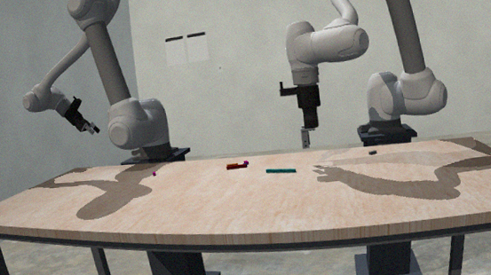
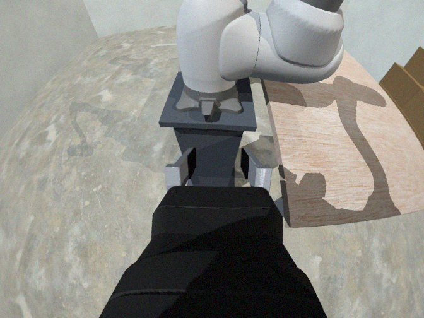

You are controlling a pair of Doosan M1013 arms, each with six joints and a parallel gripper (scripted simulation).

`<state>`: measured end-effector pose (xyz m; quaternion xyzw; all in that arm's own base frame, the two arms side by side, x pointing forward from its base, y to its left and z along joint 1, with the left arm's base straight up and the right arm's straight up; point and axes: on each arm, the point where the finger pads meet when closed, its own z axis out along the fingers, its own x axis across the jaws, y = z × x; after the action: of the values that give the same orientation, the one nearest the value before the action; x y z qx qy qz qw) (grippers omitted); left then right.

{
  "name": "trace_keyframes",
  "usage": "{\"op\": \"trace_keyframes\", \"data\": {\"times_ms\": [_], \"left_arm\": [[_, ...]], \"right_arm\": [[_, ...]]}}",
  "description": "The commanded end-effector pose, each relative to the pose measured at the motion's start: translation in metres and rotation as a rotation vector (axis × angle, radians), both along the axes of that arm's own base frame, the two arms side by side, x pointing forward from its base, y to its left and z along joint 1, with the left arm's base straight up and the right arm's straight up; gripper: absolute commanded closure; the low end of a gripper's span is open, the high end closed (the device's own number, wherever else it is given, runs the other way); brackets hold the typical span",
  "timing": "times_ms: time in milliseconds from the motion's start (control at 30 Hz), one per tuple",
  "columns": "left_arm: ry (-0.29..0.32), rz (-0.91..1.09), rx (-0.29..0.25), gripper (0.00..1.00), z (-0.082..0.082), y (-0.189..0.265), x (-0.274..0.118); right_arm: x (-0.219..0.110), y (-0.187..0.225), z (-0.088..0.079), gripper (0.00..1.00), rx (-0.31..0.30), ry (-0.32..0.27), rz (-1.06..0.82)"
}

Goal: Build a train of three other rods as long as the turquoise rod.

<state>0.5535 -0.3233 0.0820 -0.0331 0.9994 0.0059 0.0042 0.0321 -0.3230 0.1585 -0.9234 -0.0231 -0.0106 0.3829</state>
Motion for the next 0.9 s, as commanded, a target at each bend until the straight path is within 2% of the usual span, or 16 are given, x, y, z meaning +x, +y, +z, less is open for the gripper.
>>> {"op": "trace_keyframes", "data": {"times_ms": [0,267,333,400,867], "left_arm": [[0.008,-0.167,-0.012,0.00,0.001,0.014,-0.004],[0.009,-0.475,-0.010,0.00,0.001,0.043,-0.013],[0.009,-0.475,-0.010,0.00,0.001,0.043,-0.013],[0.010,-0.612,-0.009,0.00,0.001,0.057,-0.017],[0.013,-1.104,-0.006,0.00,0.000,0.108,-0.032]], "right_arm": [[0.000,0.000,0.000,0.00,-0.001,0.000,0.000],[0.000,0.000,0.000,0.00,-0.001,0.000,0.000],[0.000,0.000,0.000,0.00,-0.001,0.000,0.000],[0.000,0.000,0.000,0.00,-0.001,0.000,0.000],[0.000,0.000,0.000,0.00,-0.001,0.000,0.000]]}}
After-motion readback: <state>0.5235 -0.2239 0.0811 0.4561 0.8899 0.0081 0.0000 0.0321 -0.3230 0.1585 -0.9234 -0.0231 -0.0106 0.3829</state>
